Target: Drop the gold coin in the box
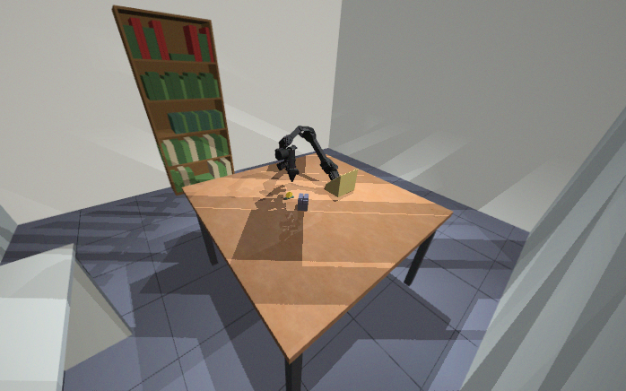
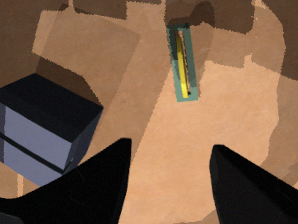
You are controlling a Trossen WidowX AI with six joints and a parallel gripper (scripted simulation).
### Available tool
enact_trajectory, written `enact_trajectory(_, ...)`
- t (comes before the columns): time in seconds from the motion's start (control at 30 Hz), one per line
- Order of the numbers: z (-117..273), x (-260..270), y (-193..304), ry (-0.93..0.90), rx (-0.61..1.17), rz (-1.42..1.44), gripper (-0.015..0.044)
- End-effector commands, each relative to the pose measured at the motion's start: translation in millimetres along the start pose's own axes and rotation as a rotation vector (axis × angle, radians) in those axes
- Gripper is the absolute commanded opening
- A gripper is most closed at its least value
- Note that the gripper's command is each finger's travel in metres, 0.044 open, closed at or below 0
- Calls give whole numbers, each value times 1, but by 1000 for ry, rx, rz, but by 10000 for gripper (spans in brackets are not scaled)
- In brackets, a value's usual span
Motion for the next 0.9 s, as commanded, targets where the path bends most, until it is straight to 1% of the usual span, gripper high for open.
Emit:
enact_trajectory(0.0, -14, 4, -16, 121, 26, 231, 161)
enact_trajectory(0.3, -16, 4, -16, 121, 26, 231, 161)
enact_trajectory(0.43, -47, 0, -16, 122, 26, 231, 161)
enact_trajectory(0.57, -50, -1, -15, 122, 26, 231, 161)
enact_trajectory(0.67, -62, -3, -15, 123, 26, 230, 161)
enact_trajectory(0.87, -67, -4, -15, 123, 26, 230, 161)
Point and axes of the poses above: the point midway between the two fingers, 35 mm back from their tips, its own z axis back along the fingers, its own x axis across the jaws, y = z × x, the point moved 2 cm from there along z, back along the fingers, and after that the axes turned 8 degrees about z, right-handed, at the moved point
